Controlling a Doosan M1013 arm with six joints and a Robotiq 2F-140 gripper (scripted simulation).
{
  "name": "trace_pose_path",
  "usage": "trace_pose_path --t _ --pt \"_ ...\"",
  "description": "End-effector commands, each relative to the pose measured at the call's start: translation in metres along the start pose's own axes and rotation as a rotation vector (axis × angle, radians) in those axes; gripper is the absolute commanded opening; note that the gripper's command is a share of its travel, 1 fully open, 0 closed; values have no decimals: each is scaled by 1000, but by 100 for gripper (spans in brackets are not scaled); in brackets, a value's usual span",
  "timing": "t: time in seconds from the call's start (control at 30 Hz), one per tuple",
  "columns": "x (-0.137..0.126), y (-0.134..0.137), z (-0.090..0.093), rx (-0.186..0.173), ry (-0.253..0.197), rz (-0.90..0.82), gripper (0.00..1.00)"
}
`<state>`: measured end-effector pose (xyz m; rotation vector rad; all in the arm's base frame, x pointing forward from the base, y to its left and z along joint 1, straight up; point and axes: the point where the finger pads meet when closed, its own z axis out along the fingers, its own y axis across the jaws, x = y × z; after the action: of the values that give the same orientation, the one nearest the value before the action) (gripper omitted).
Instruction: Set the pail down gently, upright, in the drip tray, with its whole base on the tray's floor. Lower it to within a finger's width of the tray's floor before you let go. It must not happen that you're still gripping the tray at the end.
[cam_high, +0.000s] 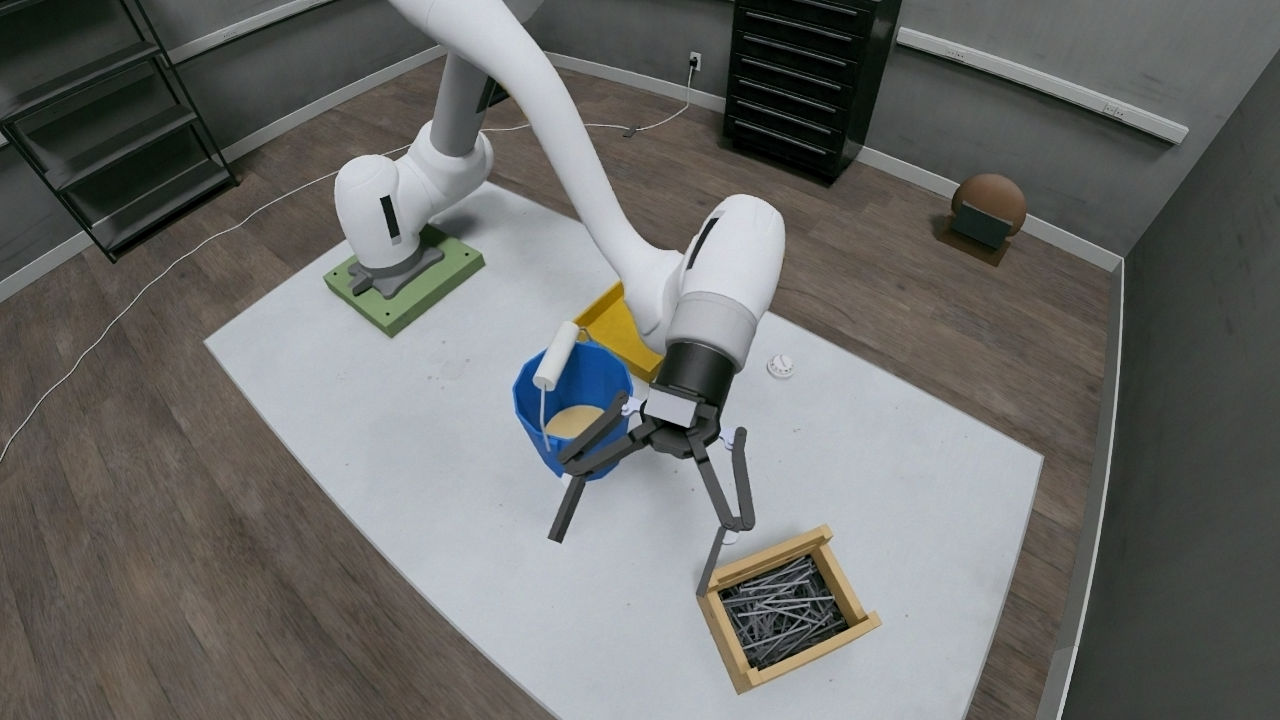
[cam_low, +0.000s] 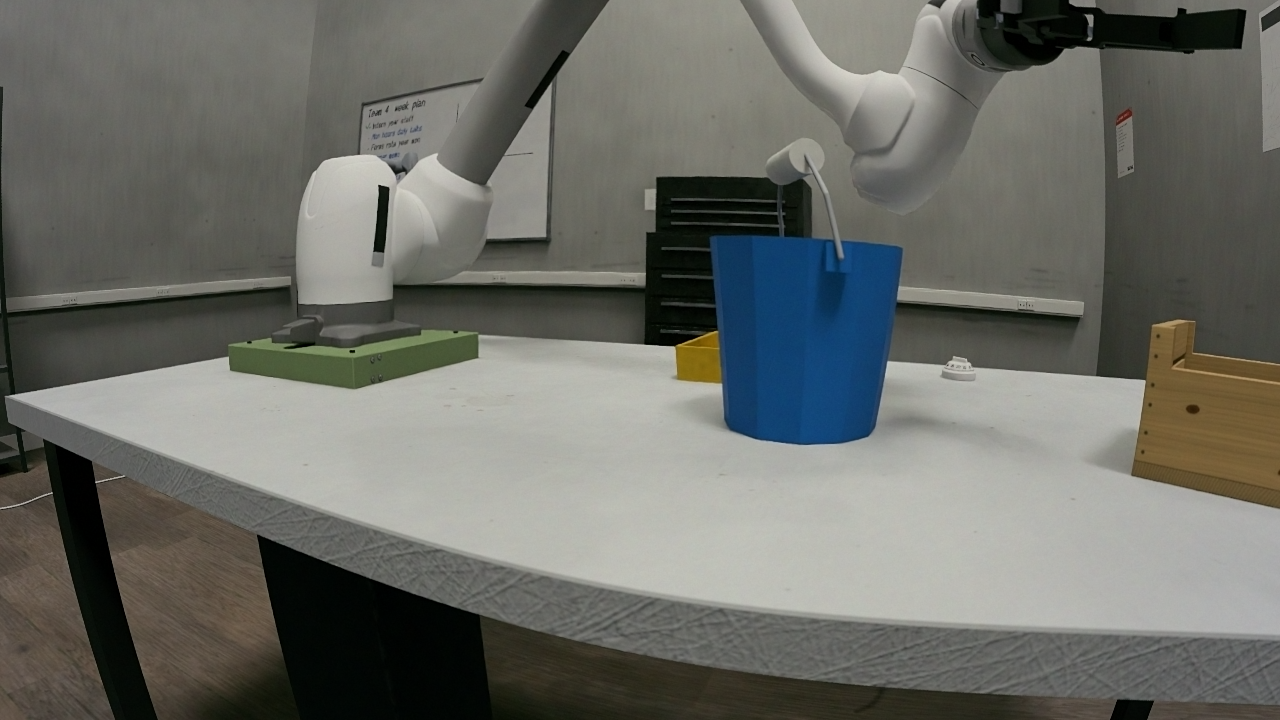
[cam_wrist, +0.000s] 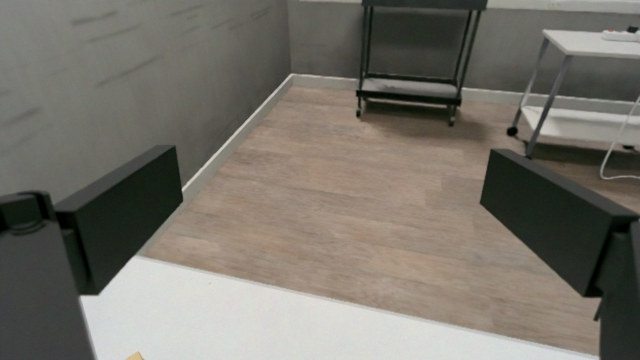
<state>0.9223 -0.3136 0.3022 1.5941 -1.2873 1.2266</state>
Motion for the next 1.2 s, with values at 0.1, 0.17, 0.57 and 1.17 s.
trace_pose_path --t 0.1,0.17,0.57,1.17 --pt "1 0 0 0 1 2 100" --pt "1 0 0 0 1 2 100" --pt "1 0 0 0 0 1 100" --pt "-35 124 -27 -180 -400 -66 100"
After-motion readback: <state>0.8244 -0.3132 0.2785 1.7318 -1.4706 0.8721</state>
